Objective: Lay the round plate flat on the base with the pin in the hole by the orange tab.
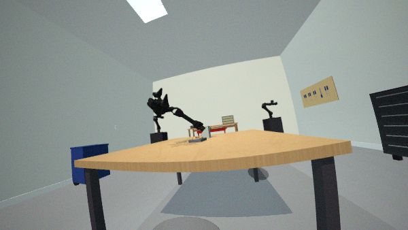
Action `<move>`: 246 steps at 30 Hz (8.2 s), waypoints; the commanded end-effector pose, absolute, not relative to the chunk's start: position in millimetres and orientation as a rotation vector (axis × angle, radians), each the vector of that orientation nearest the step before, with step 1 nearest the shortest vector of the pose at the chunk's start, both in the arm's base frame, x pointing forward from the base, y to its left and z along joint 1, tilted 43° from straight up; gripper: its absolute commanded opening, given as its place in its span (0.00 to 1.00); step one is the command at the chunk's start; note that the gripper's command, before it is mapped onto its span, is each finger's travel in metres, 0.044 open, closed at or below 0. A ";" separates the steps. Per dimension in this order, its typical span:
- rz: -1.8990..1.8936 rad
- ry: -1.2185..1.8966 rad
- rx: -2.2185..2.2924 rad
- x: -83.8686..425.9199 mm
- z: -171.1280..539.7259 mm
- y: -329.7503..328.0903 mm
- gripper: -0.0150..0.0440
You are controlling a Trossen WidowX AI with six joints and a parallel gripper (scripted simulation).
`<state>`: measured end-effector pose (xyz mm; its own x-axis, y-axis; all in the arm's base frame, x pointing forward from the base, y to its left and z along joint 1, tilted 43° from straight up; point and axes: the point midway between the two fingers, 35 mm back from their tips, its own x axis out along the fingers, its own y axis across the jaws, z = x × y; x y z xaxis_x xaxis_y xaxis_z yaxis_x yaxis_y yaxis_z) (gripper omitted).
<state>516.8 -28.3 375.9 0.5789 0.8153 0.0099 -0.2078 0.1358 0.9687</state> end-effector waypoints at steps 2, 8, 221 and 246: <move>0.758 0.619 1.248 524.5 364.1 -25.4 0.84; 0.296 0.685 1.299 553.2 260.6 -12.4 0.58; -0.736 1.549 -0.426 222.1 3.4 -39.1 0.25; -0.731 1.546 -0.435 225.4 21.8 -22.8 0.25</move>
<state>225.2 -22.8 22.0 -0.1221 -0.6636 -0.7380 0.1529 0.7222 -0.6746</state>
